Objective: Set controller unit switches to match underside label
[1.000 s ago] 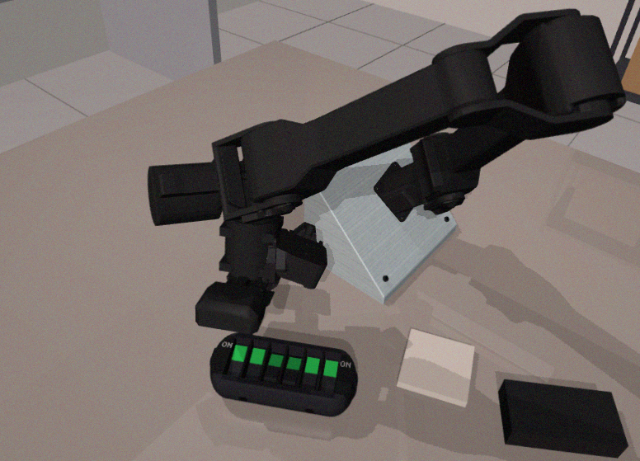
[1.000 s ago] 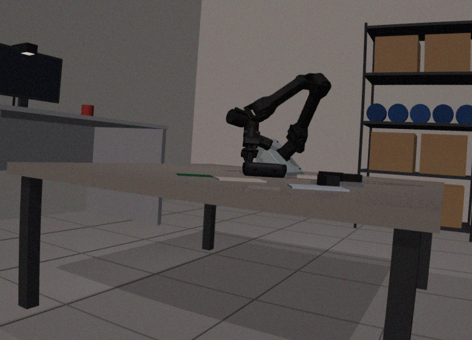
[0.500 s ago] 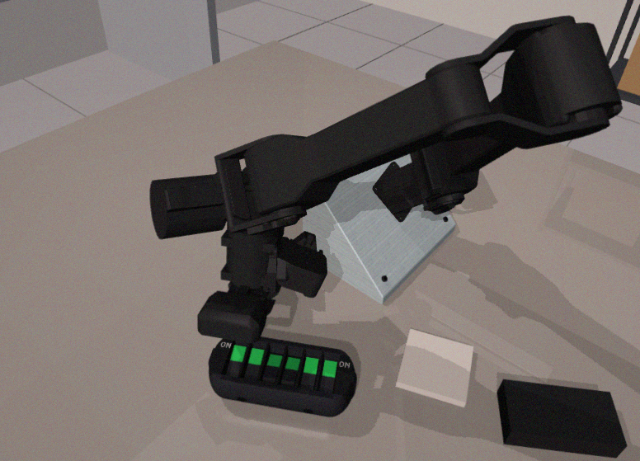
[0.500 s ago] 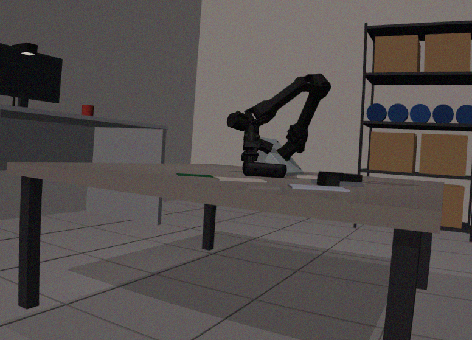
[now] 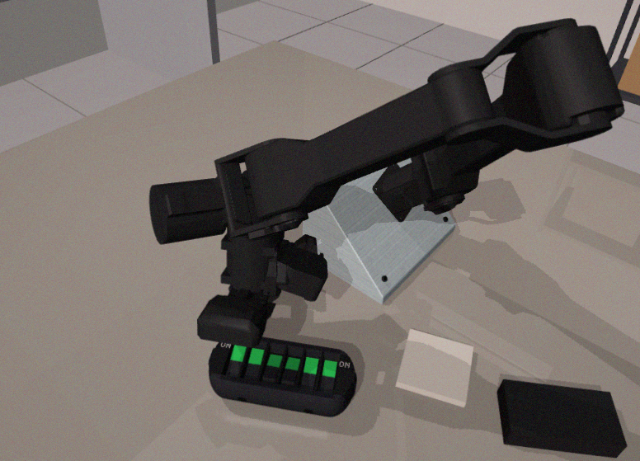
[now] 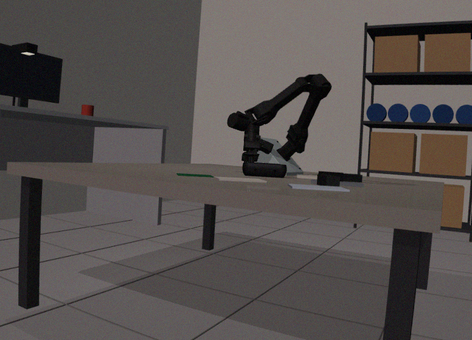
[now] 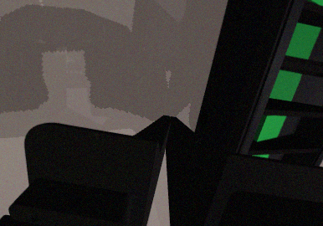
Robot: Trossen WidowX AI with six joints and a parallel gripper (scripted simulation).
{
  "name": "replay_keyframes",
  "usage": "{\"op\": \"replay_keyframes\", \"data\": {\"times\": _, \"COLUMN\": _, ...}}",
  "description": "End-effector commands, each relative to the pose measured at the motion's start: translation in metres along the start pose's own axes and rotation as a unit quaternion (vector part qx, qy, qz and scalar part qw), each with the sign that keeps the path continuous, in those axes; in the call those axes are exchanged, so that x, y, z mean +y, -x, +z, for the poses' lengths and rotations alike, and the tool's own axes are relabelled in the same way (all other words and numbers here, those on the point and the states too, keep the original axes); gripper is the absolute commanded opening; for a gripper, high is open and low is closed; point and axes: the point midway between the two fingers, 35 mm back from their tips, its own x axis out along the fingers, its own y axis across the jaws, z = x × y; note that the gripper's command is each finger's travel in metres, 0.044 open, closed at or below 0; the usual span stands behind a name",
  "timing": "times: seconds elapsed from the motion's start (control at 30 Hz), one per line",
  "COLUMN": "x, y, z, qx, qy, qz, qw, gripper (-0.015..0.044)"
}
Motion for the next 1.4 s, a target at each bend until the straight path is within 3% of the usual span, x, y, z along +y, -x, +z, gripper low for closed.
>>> {"op": "replay_keyframes", "data": {"times": 0.0, "x": -0.004, "y": 0.000, "z": -0.001, "qx": 0.000, "qy": 0.001, "qz": -0.004, "qw": 1.000, "gripper": 0.0000}}
{"op": "replay_keyframes", "data": {"times": 0.8, "x": -0.015, "y": -0.003, "z": -0.001, "qx": 0.001, "qy": 0.001, "qz": -0.004, "qw": 1.000, "gripper": 0.0000}}
{"op": "replay_keyframes", "data": {"times": 1.0, "x": -0.011, "y": 0.052, "z": 0.000, "qx": 0.000, "qy": 0.001, "qz": -0.004, "qw": 1.000, "gripper": 0.0000}}
{"op": "replay_keyframes", "data": {"times": 1.23, "x": -0.013, "y": 0.054, "z": 0.003, "qx": -0.001, "qy": 0.001, "qz": 0.001, "qw": 1.000, "gripper": 0.0000}}
{"op": "replay_keyframes", "data": {"times": 1.37, "x": -0.031, "y": 0.056, "z": 0.024, "qx": -0.003, "qy": 0.000, "qz": 0.043, "qw": 0.999, "gripper": 0.0000}}
